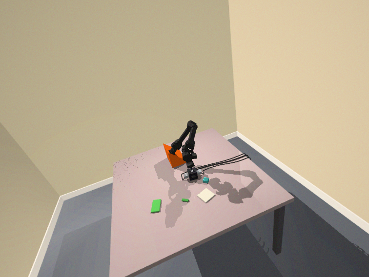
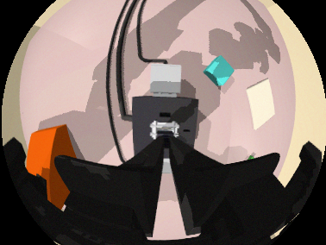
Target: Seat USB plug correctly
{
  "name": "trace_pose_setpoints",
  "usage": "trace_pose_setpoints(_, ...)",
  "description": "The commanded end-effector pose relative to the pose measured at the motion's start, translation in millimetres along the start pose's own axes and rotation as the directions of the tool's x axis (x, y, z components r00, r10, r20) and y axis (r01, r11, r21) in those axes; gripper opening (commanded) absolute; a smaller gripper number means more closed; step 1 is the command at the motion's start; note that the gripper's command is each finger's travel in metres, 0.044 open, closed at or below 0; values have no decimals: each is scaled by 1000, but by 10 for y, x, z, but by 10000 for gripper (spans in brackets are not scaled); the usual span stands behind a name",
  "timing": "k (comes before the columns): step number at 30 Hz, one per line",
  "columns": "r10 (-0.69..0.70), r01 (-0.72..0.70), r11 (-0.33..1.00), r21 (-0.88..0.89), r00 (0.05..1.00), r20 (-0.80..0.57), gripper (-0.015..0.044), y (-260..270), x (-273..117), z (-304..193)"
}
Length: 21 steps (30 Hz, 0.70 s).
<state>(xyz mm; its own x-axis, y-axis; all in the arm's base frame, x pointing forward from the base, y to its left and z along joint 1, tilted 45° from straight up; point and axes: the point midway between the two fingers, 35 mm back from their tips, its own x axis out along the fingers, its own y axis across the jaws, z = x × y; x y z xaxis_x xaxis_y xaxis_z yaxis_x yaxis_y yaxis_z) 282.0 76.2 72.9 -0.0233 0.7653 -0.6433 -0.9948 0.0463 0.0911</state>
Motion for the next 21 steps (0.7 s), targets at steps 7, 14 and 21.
trace_pose_setpoints(7, -2, 2, 1000, 5, 1000, 5, 0, -4, 13, 4)
trace_pose_setpoints(14, -2, 2, 1000, 5, 1000, 5, 0, -4, 21, 3)
trace_pose_setpoints(21, -2, 2, 1000, 5, 1000, 5, 0, -4, 29, 2)
